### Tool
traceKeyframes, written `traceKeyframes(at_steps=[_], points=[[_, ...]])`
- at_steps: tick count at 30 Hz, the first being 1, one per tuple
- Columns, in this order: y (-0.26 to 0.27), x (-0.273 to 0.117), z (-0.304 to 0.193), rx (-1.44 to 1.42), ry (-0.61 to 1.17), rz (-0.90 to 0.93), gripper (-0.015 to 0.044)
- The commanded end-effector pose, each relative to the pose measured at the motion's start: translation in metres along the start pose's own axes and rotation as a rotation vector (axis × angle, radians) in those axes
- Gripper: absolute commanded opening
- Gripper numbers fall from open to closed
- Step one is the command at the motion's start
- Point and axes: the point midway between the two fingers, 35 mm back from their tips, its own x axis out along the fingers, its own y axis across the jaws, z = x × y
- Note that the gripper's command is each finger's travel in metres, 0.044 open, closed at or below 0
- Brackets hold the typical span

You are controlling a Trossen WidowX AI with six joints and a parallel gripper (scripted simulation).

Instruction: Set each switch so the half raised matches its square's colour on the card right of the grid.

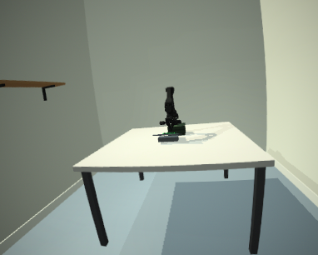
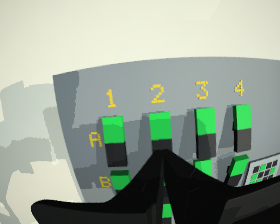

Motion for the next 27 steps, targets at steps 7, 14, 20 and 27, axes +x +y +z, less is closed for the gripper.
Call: traceKeyframes(at_steps=[7, 14, 20, 27], points=[[-0.0007, 0.0018, 0.0, 0.0, 0.0, -0.004, 0.0], [-0.0007, 0.0027, -0.0001, 0.0, 0.0, -0.004, 0.0], [-0.0007, 0.0035, -0.0001, 0.0, 0.0, -0.004, 0.0], [-0.0007, 0.0045, -0.0001, 0.0, 0.0, -0.004, 0.0]])
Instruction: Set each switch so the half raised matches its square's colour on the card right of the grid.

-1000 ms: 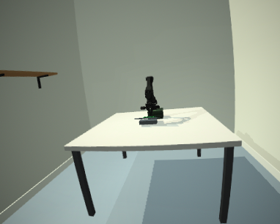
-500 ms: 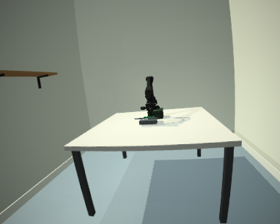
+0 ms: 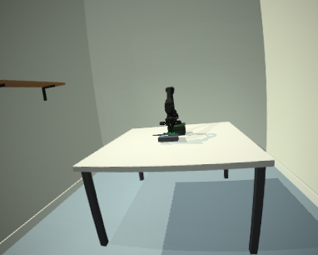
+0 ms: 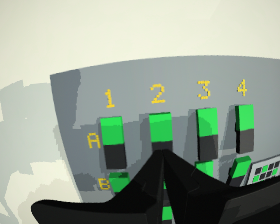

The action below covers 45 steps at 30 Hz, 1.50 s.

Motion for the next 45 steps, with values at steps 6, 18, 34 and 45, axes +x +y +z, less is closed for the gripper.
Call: traceKeyframes(at_steps=[6, 18, 34, 45], points=[[-0.001, 0.002, 0.0, 0.0, -0.002, -0.004, 0.0], [0.0, -0.063, 0.003, 0.0, 0.025, -0.004, 0.0], [0.031, -0.032, -0.079, 0.001, 0.006, -0.001, 0.0], [0.031, -0.019, -0.08, 0.001, 0.004, -0.001, 0.0]])
